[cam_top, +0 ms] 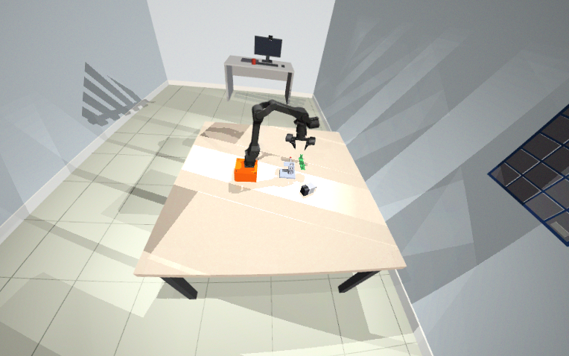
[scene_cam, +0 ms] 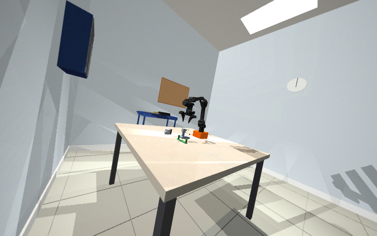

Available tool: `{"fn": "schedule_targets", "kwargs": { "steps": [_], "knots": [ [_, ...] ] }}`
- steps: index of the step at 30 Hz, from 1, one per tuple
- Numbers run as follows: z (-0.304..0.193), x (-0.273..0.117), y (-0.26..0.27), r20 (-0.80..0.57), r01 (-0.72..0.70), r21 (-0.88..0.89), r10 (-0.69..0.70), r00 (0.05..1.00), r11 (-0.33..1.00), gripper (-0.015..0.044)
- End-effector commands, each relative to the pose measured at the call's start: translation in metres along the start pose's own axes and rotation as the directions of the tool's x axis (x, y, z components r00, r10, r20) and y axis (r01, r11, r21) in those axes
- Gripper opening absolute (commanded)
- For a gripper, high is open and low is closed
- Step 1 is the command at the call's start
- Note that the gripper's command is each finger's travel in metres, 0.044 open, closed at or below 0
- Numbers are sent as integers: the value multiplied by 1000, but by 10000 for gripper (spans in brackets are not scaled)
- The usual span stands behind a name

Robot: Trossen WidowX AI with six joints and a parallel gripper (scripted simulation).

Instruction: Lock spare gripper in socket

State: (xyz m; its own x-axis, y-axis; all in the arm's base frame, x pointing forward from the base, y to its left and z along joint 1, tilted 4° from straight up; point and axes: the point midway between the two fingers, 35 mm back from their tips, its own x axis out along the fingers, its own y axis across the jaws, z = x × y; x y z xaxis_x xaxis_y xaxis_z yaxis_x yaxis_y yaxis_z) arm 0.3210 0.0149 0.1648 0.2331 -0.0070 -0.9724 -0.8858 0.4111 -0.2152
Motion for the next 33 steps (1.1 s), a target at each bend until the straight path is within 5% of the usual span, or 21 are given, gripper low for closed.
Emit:
{"fn": "schedule_targets", "kwargs": {
  "steps": [1,11,20,33],
  "knots": [
    [23,4,35,-66,-131,-202,120,991,971,300],
    [23,6,37,-69,-136,-210,124,990,968,300],
    [11,71,52,-70,-137,-210,125,990,968,300],
    [11,86,53,-70,-137,-210,125,990,968,300]
  ]
}}
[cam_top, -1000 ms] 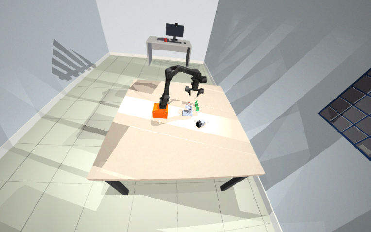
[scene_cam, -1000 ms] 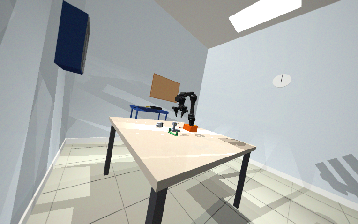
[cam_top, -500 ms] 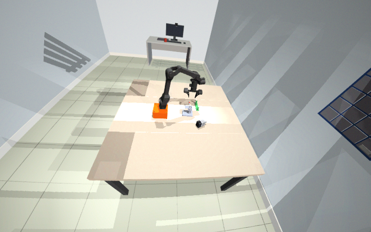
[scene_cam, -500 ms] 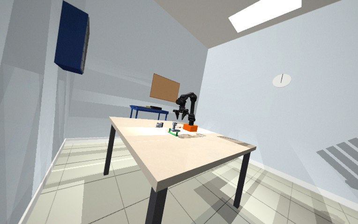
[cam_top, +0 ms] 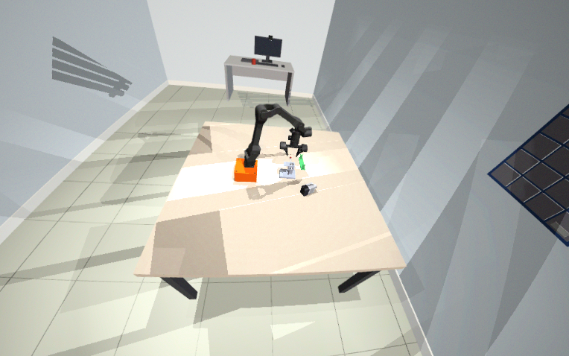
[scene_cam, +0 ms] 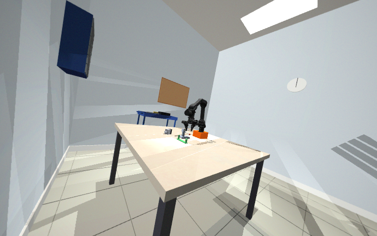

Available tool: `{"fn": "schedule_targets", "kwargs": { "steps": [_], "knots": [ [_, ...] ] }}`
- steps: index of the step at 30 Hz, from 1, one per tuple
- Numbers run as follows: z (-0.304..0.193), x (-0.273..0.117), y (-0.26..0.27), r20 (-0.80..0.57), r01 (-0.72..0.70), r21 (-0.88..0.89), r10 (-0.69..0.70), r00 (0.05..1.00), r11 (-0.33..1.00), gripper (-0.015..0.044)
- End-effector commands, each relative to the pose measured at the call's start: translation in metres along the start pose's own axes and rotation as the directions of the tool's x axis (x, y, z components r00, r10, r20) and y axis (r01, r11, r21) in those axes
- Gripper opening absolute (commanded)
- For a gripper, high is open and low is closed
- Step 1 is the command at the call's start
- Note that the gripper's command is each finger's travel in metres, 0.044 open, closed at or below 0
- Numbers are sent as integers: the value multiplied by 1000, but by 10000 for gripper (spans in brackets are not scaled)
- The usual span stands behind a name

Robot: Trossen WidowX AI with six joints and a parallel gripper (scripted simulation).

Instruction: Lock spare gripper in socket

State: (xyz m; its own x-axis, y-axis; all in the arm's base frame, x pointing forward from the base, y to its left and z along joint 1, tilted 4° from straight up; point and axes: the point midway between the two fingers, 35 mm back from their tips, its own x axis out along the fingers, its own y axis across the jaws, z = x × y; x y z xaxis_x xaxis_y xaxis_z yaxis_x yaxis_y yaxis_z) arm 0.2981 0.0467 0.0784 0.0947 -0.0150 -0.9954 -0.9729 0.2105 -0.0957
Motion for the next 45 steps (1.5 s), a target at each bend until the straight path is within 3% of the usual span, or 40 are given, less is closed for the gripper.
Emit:
{"fn": "schedule_targets", "kwargs": {
  "steps": [1,34,45],
  "knots": [
    [-1,10,0,-5,-2,-3,2,1000,1000,300],
    [-1,54,3,-5,-3,-3,3,1000,1000,300],
    [-1,54,3,-5,-3,-3,3,1000,1000,11]
  ]
}}
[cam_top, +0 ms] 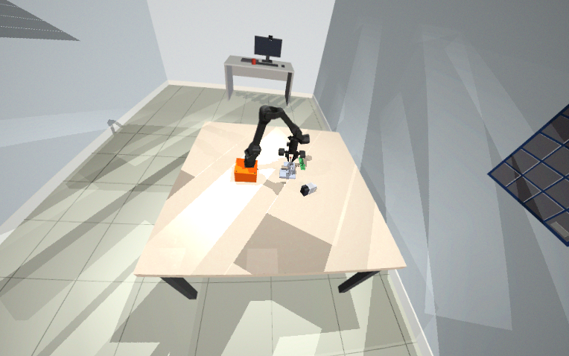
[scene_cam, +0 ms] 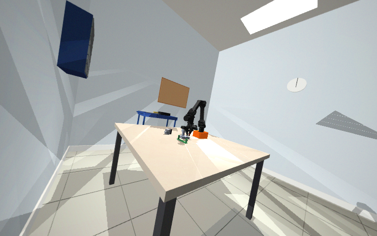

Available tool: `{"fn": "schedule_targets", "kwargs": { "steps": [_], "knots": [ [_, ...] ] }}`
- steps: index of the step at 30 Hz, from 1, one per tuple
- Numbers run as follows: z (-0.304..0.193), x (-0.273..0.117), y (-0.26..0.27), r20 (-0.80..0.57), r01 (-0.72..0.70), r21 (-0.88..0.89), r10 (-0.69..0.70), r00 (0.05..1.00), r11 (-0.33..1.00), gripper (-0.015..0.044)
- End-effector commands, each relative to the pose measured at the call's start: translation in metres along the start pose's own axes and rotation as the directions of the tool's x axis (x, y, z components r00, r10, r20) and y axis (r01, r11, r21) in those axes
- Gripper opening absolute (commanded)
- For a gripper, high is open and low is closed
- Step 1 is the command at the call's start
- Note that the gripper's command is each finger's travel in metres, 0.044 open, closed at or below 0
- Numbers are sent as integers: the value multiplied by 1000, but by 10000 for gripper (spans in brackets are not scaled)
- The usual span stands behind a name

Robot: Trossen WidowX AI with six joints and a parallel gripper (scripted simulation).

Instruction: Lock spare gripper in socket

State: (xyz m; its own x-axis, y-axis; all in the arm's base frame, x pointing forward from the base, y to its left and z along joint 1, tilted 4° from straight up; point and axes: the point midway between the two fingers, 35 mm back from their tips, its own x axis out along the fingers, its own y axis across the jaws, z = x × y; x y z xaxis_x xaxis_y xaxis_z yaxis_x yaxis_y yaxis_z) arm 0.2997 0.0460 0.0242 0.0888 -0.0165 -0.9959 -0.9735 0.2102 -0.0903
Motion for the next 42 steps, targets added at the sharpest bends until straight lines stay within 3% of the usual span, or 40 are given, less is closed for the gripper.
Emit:
{"fn": "schedule_targets", "kwargs": {
  "steps": [1,11,23,42],
  "knots": [
    [0,0,0,-2,3,-3,-3,1000,1000,0],
    [0,0,0,0,3,-3,-3,1000,1000,0],
    [7,-8,-1,134,-3,1,3,991,1000,0],
    [18,-12,-2,146,-7,-4,8,989,1000,0]
  ]
}}
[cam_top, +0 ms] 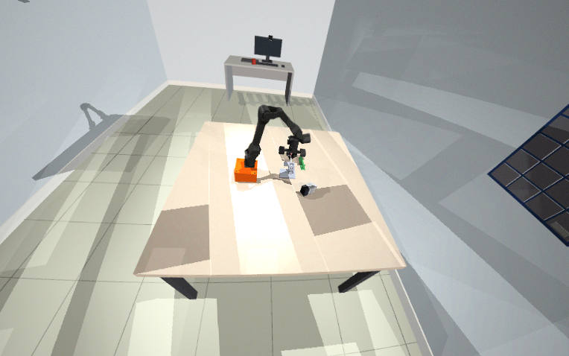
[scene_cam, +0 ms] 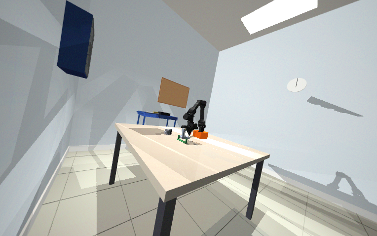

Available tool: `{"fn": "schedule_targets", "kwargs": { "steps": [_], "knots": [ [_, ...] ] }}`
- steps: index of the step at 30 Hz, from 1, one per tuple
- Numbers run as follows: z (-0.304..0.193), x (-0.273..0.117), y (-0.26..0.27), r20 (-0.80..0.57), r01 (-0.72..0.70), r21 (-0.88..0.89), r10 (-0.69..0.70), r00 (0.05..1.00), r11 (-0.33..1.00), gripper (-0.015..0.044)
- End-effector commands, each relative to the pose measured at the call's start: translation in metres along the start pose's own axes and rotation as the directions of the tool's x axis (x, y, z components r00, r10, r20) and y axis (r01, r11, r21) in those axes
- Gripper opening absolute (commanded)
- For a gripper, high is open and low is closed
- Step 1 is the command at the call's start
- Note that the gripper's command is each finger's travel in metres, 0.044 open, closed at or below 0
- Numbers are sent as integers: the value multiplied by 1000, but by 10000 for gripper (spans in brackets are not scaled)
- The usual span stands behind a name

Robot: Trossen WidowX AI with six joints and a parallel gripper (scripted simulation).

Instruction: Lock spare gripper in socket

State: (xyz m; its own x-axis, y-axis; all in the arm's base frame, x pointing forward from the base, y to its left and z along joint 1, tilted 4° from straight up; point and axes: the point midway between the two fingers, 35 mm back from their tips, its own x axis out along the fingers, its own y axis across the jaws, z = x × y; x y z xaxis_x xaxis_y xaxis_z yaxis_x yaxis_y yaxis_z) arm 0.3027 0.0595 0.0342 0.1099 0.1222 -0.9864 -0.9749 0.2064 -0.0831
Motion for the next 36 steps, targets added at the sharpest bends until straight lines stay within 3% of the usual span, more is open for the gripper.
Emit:
{"fn": "schedule_targets", "kwargs": {
  "steps": [1,36],
  "knots": [
    [5,-1,-1,6,0,0,0,1000,1000,0],
    [28,1,-1,0,-10,0,10,1000,1000,0]
  ]
}}
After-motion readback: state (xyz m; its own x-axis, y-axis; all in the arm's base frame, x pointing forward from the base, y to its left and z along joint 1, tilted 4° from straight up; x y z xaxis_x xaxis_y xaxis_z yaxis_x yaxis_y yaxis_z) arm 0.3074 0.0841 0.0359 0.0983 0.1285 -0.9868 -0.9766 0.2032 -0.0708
